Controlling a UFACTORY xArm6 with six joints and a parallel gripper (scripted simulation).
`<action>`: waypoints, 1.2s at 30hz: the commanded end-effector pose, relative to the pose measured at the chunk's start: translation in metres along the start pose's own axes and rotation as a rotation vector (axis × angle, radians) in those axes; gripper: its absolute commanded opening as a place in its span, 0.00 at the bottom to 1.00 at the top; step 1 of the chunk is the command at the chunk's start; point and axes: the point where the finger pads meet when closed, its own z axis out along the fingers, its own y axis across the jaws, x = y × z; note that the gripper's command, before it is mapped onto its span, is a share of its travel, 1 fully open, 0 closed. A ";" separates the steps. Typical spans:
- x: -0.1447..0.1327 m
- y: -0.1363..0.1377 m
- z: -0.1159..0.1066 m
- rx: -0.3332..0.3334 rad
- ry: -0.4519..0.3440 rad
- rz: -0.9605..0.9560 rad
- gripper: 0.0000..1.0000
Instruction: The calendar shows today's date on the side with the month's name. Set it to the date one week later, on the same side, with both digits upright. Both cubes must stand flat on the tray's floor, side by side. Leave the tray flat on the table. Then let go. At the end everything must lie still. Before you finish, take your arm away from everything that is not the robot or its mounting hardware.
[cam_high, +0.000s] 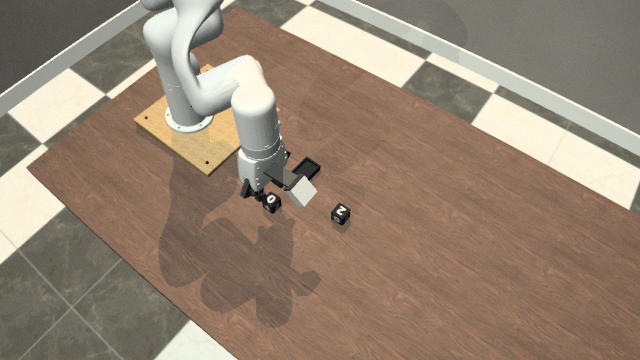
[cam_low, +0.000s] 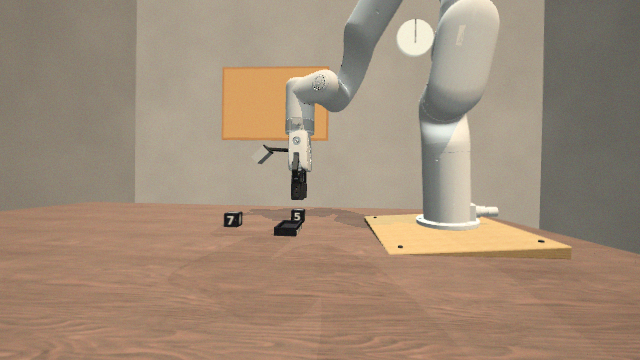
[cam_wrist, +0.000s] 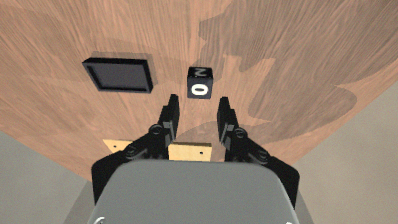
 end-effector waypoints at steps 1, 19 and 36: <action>0.002 0.000 0.004 -0.001 0.004 0.000 0.49; 0.002 0.000 0.019 -0.001 0.004 0.000 0.49; 0.002 0.000 0.020 -0.001 0.004 0.000 0.49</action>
